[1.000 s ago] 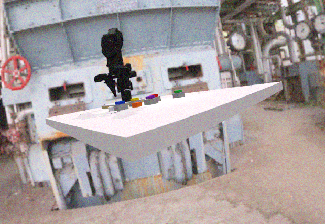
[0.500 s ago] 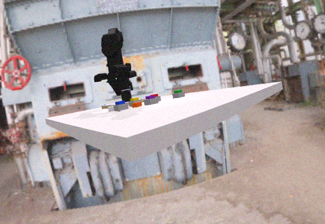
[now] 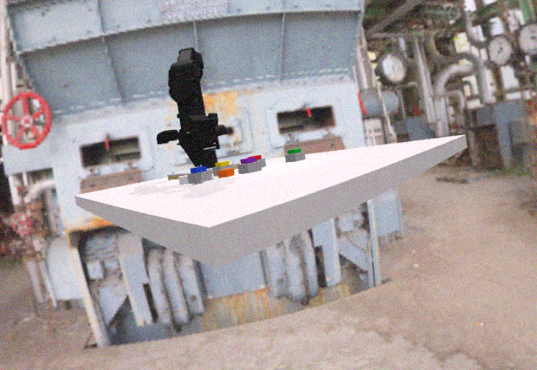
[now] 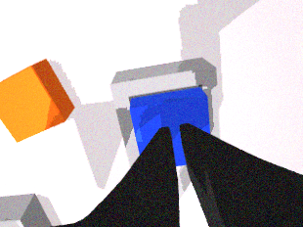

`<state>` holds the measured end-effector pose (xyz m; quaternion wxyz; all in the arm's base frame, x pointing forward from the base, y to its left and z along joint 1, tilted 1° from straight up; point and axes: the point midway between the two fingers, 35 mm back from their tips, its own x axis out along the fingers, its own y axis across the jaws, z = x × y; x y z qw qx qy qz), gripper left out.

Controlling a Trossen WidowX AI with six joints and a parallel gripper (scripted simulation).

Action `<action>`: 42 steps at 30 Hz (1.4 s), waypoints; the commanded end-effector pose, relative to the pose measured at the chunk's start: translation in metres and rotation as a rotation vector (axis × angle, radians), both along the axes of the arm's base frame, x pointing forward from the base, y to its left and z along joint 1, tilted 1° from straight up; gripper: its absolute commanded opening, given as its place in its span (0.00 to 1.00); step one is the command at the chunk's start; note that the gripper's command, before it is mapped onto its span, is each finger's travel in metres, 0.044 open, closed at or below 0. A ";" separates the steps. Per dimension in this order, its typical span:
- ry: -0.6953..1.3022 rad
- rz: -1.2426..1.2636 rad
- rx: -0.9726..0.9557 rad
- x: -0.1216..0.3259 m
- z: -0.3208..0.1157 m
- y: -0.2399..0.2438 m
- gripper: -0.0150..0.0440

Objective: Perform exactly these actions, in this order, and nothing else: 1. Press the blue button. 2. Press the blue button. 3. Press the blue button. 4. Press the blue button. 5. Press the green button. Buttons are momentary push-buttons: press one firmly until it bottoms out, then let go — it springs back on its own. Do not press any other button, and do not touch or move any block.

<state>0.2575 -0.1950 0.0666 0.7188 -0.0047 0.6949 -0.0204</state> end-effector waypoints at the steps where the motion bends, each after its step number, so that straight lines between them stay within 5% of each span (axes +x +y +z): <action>1: 0.005 -0.003 0.002 -0.001 -0.007 0.000 0.29; 21: 0.005 -0.003 0.002 -0.001 -0.011 0.000 0.29; 26: 0.005 -0.003 0.002 -0.002 0.024 0.001 0.29; 42: 0.005 -0.003 0.002 -0.001 0.007 0.001 0.29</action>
